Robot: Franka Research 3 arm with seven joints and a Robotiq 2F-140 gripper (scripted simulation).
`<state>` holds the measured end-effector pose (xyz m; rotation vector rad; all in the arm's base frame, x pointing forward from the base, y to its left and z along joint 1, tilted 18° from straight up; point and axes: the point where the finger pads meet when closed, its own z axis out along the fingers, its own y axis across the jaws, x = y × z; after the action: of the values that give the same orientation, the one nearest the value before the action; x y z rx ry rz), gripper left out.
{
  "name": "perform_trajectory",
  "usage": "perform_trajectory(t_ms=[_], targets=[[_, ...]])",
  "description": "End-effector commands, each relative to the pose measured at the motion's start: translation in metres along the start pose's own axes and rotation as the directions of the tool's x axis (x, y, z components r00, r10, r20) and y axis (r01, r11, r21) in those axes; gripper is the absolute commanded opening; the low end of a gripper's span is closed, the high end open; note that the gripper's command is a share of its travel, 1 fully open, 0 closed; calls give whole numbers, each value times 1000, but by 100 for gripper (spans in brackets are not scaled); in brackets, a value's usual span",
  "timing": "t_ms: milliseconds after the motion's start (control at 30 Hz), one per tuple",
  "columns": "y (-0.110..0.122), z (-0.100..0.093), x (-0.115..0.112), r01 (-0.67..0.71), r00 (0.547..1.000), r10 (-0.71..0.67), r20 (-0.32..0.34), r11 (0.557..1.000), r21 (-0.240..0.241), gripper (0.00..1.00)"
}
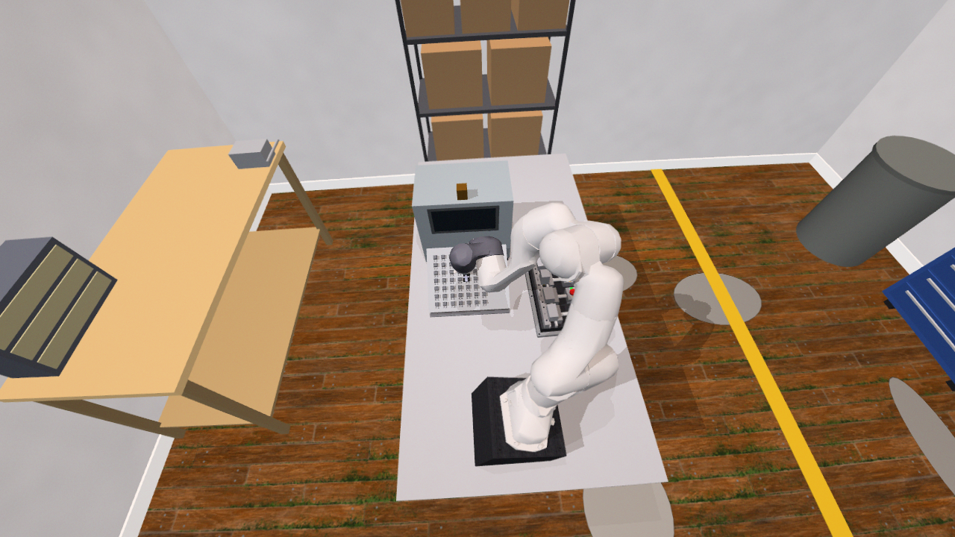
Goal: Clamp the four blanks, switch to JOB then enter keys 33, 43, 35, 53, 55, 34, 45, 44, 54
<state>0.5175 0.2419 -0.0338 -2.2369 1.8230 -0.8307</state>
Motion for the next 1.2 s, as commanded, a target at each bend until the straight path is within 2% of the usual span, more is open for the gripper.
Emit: perform_trajectory(t_ms=[0, 1167], targets=[[-1, 1, -1, -13, 1000, 13, 5, 1000, 2, 0], [-1, 6, -1, -13, 1000, 13, 5, 1000, 2, 0]])
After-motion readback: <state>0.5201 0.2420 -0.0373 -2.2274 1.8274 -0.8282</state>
